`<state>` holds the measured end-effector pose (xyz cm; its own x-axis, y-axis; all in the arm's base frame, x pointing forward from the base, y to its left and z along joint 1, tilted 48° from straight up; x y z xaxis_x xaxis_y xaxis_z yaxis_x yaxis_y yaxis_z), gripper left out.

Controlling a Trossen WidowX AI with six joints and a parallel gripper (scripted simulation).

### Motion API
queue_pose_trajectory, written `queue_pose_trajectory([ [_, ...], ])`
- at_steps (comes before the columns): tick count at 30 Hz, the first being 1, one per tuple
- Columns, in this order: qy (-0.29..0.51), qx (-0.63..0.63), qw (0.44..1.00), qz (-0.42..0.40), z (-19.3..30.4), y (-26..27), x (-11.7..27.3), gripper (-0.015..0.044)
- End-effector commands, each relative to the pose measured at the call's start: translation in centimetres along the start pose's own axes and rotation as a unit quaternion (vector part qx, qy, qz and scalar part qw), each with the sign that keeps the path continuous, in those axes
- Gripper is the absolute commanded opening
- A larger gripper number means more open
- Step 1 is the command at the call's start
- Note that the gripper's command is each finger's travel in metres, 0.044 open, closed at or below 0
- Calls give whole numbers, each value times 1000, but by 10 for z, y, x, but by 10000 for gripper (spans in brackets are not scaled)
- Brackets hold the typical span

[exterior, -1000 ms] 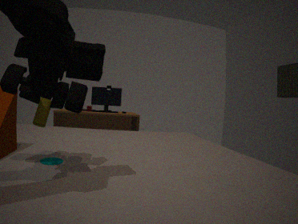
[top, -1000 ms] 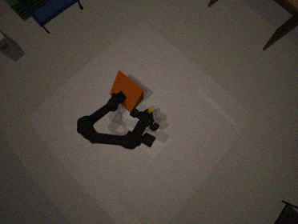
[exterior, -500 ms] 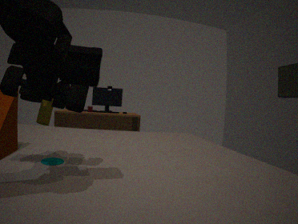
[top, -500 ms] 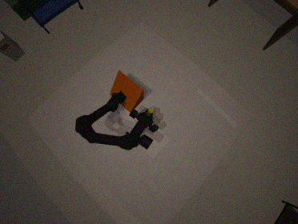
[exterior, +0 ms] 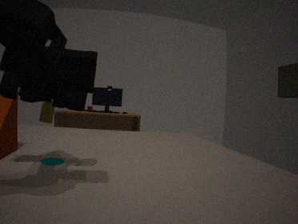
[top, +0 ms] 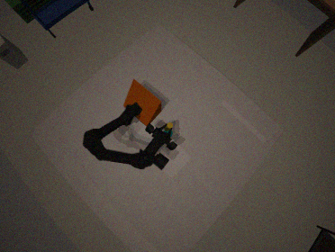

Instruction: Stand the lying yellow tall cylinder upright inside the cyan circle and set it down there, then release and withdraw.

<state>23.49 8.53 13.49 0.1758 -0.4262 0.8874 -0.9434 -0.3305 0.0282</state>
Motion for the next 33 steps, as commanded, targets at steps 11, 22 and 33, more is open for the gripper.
queue_pose_trajectory([
  [11,-39,22,998,38,5,5,7,105],
  [22,-66,40,995,69,9,7,12,105],
  [33,-78,49,992,86,10,8,15,105],
])
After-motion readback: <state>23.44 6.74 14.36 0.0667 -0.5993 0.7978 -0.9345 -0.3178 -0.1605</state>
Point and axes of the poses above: the point midway between the two fingers, 35 mm back from their tips, its own x axis back along the fingers, its own y axis across the jaws, z = x × y, the point moved 8 cm from there along x, back along the fingers, and after that the axes turned 11 degrees about x, right-handed, at the moved point
